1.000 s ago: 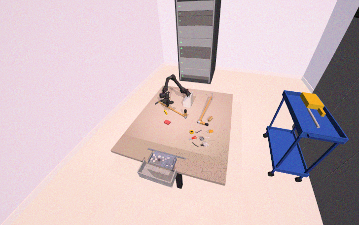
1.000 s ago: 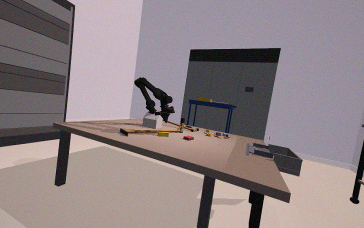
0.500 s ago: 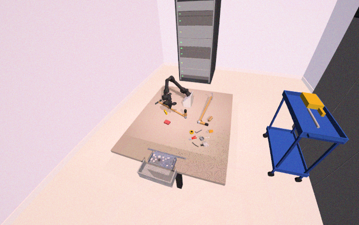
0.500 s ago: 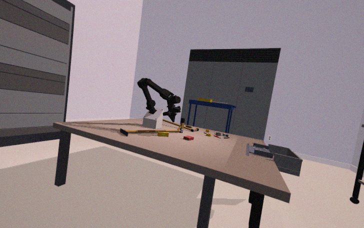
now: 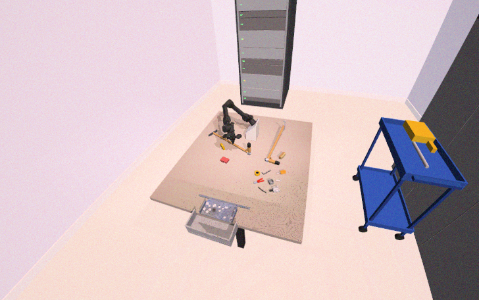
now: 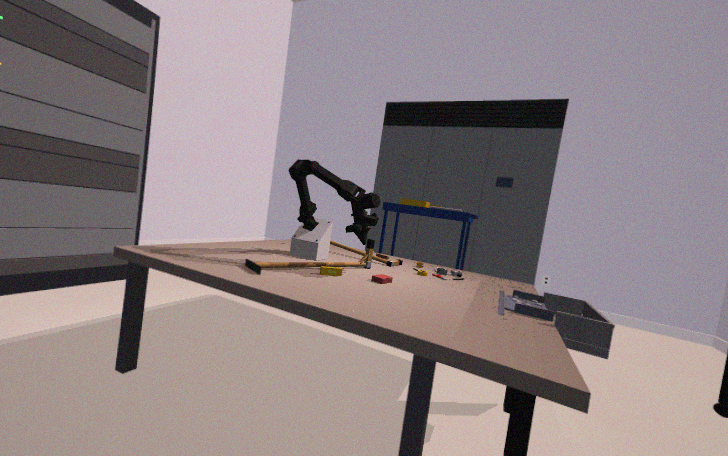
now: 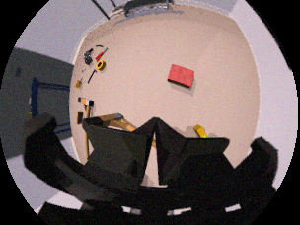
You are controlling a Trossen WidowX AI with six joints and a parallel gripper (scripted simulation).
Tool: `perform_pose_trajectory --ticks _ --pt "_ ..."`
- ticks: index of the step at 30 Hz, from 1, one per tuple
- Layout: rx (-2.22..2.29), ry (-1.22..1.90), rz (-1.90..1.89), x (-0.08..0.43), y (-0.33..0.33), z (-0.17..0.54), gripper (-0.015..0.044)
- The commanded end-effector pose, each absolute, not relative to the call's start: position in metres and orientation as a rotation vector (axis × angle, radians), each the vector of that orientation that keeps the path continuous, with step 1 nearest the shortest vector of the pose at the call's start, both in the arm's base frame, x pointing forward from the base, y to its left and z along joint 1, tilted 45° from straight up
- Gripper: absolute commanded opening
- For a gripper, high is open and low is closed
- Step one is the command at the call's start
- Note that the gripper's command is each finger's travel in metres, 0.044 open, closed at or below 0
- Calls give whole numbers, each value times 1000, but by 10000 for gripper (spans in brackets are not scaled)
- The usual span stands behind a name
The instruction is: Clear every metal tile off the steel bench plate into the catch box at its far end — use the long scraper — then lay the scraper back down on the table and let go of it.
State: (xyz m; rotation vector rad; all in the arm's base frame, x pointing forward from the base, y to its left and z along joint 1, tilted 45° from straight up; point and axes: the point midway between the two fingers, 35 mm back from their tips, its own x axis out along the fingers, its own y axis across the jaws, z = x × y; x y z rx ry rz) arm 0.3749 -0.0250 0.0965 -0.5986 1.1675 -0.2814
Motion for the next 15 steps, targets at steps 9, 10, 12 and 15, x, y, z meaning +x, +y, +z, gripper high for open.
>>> perform_pose_trajectory --ticks 9,10,12,15 --pt "-662 1167 -217 387 23 72 0" --pt "-668 1167 -211 387 28 69 0" --pt "-680 1168 -200 388 36 65 0" --pt "-698 1169 -183 389 48 57 0"
